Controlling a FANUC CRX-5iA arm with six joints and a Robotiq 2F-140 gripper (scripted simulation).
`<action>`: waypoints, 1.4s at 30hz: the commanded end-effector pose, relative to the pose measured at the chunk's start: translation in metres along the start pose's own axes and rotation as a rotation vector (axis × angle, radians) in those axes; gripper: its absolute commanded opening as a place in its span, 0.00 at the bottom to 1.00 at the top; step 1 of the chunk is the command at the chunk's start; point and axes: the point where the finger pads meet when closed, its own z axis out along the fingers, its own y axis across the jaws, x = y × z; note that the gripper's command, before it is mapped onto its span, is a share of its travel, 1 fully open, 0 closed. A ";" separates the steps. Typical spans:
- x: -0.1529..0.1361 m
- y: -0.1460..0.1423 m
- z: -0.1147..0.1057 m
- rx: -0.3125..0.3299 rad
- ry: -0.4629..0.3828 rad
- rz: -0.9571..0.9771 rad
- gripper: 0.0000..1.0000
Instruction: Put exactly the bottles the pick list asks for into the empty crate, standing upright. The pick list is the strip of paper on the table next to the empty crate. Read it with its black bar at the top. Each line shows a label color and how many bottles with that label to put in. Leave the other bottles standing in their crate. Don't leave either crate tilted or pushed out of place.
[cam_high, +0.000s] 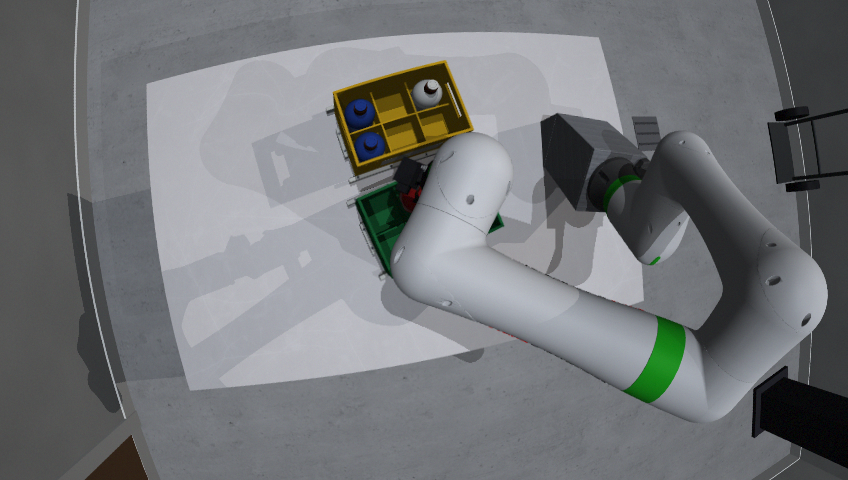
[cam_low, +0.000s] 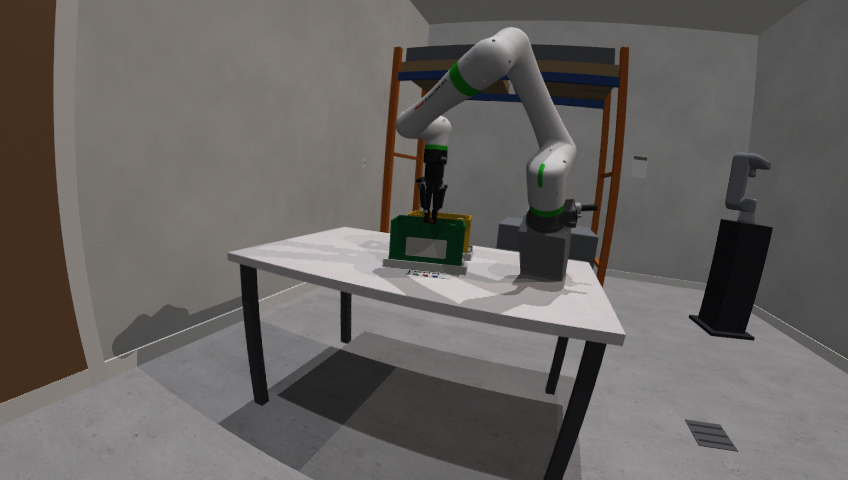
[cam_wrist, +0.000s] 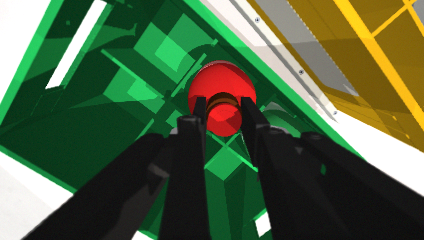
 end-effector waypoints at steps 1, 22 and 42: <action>0.000 0.000 0.000 0.000 0.001 0.000 0.10; 0.000 0.000 0.007 0.000 0.001 0.000 0.10; 0.001 0.000 0.009 0.000 0.001 0.000 0.44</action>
